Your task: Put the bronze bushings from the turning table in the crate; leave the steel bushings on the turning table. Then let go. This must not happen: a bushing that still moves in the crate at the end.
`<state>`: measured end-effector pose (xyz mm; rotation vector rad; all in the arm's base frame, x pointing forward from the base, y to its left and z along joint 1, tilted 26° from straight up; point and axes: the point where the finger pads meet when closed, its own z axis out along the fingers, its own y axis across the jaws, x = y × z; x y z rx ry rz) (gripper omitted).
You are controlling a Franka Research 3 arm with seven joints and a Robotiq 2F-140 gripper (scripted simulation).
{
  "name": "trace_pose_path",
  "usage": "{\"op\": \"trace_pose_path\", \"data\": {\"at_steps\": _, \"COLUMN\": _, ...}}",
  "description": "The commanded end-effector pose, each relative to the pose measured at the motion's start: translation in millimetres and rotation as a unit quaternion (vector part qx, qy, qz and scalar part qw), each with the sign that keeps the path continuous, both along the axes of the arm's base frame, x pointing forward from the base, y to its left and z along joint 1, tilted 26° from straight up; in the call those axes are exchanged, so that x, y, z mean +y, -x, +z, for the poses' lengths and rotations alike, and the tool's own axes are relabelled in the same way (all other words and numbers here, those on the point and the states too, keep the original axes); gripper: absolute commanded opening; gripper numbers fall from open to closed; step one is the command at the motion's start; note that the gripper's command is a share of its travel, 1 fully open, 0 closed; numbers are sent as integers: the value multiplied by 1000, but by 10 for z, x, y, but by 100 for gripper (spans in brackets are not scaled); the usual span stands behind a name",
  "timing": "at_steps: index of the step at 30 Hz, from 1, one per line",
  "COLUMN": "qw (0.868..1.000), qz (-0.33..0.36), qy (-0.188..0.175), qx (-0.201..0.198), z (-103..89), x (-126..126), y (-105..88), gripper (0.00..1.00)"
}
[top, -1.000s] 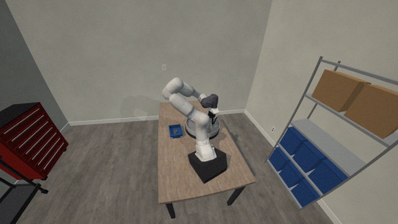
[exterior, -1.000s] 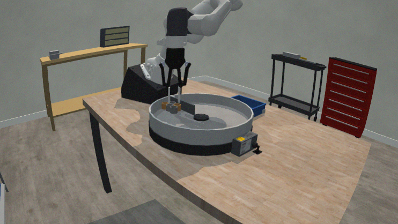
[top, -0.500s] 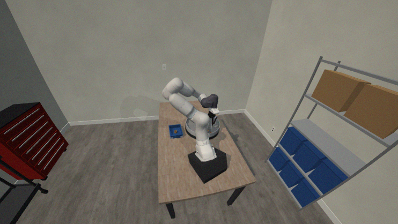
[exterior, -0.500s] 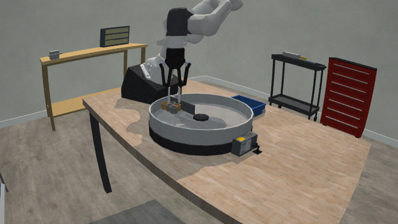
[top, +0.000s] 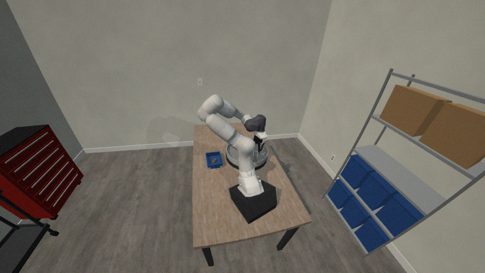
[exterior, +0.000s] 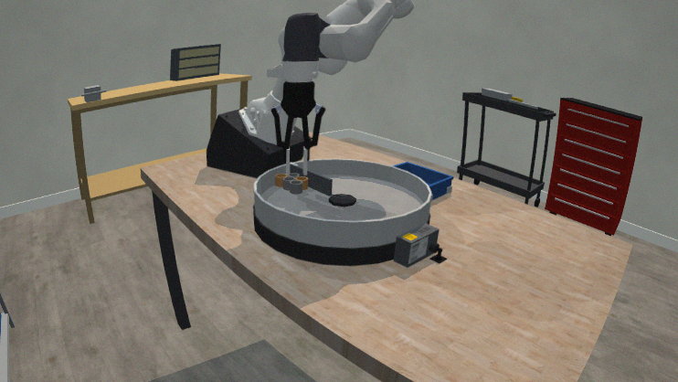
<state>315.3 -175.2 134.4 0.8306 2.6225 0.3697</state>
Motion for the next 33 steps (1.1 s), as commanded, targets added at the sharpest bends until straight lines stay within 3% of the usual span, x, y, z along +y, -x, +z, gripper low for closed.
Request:
{"op": "trace_pose_path", "data": {"at_steps": 1, "qw": 1000, "qz": 1, "qy": 1, "qx": -1, "z": -1, "x": 1, "y": -7, "gripper": 24}}
{"op": "trace_pose_path", "data": {"at_steps": 15, "qw": 1000, "qz": 1, "qy": 1, "qx": -1, "z": -154, "x": 27, "y": -74, "gripper": 24}}
{"op": "trace_pose_path", "data": {"at_steps": 33, "qw": 1000, "qz": 1, "qy": 1, "qx": -1, "z": -182, "x": 32, "y": -86, "gripper": 24}}
